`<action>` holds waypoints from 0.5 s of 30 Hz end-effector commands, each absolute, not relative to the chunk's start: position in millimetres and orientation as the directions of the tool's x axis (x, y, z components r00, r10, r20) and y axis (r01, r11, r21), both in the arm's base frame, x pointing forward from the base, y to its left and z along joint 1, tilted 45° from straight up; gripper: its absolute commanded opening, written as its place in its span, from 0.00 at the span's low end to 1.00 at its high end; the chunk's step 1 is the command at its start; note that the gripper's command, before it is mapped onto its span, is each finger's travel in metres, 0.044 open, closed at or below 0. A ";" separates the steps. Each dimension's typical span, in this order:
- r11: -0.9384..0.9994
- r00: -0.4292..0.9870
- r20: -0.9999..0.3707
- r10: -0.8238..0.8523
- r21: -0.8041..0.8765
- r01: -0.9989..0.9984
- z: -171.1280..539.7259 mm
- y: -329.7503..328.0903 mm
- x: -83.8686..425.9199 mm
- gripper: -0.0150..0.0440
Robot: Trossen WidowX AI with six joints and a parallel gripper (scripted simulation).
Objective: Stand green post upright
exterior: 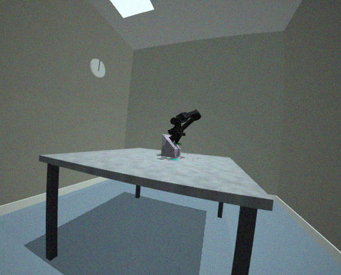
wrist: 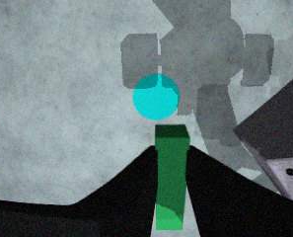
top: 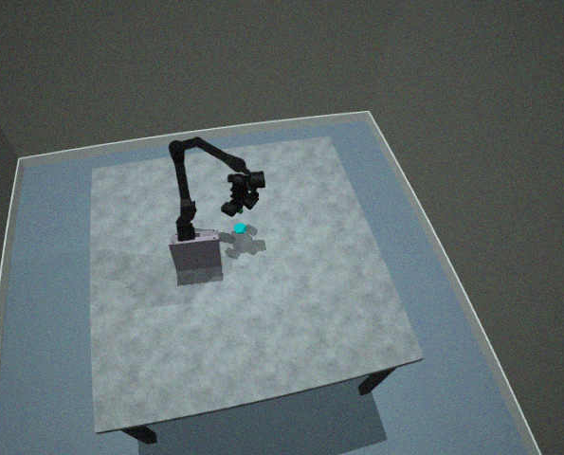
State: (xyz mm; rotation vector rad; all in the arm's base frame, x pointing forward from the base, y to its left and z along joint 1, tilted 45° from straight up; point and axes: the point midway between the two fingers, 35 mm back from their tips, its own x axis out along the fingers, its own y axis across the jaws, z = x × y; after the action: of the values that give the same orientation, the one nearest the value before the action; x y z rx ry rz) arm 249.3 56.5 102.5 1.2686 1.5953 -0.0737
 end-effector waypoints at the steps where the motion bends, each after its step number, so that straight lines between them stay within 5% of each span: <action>1: 0.447 0.107 -0.746 0.657 0.500 0.742 101.9 57.6 248.0 0.29; 15: 0.487 0.074 -0.799 0.597 0.434 0.758 94.2 61.9 242.7 0.29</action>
State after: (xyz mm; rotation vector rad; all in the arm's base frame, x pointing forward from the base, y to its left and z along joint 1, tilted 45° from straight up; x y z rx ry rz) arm 243.4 61.7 94.7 1.2046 1.6165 -0.1599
